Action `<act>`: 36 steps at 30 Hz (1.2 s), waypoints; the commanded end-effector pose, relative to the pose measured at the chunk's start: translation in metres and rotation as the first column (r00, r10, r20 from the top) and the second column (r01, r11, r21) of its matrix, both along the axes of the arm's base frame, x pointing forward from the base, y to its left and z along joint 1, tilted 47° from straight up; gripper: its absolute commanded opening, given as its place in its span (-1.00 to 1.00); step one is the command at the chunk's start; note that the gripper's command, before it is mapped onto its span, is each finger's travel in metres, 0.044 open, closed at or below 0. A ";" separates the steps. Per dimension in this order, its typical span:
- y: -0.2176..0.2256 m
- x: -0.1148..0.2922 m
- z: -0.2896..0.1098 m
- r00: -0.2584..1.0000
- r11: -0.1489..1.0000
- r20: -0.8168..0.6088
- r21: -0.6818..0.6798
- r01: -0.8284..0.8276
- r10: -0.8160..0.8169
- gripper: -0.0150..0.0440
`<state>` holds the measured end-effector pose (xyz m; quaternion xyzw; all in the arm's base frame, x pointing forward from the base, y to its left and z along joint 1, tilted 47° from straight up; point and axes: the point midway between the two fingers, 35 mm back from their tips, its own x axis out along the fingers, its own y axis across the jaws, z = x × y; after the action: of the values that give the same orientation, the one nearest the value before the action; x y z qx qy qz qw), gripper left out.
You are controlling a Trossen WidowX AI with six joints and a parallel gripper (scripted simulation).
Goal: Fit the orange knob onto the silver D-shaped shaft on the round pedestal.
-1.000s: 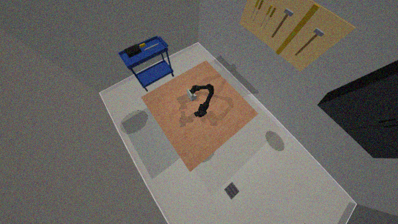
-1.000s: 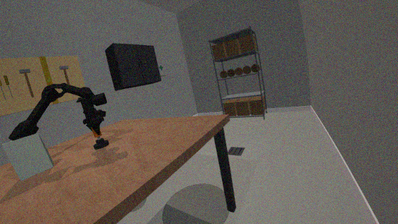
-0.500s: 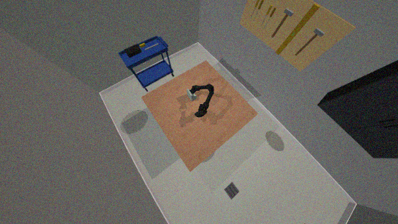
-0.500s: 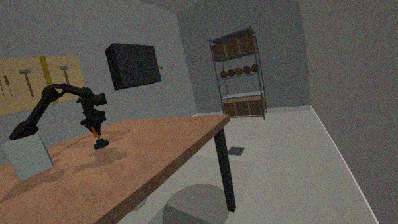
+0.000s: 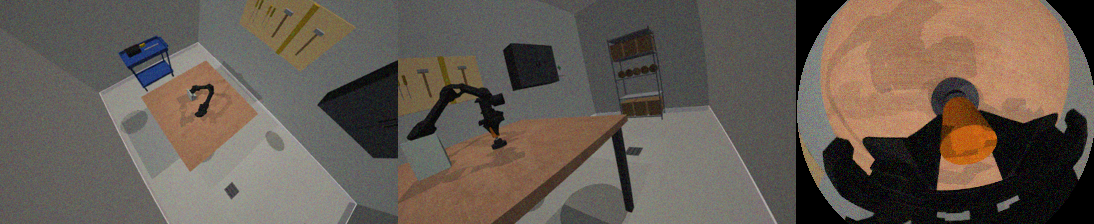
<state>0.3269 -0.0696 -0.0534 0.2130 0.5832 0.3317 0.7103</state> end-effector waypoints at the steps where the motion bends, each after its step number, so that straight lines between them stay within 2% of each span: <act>1: 0.001 -0.001 0.000 1.000 1.000 0.000 0.002 0.000 0.000 -0.49; 12: -0.002 -0.001 0.003 1.000 1.000 0.007 0.001 -0.007 0.007 -0.49; 19: -0.001 0.001 0.001 0.978 0.989 0.149 -0.029 -0.142 0.144 -0.49; 36: 0.001 0.000 0.000 0.978 0.989 0.149 -0.029 -0.142 0.144 -0.49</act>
<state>0.3265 -0.0696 -0.0535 0.1396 0.5463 0.3902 0.7279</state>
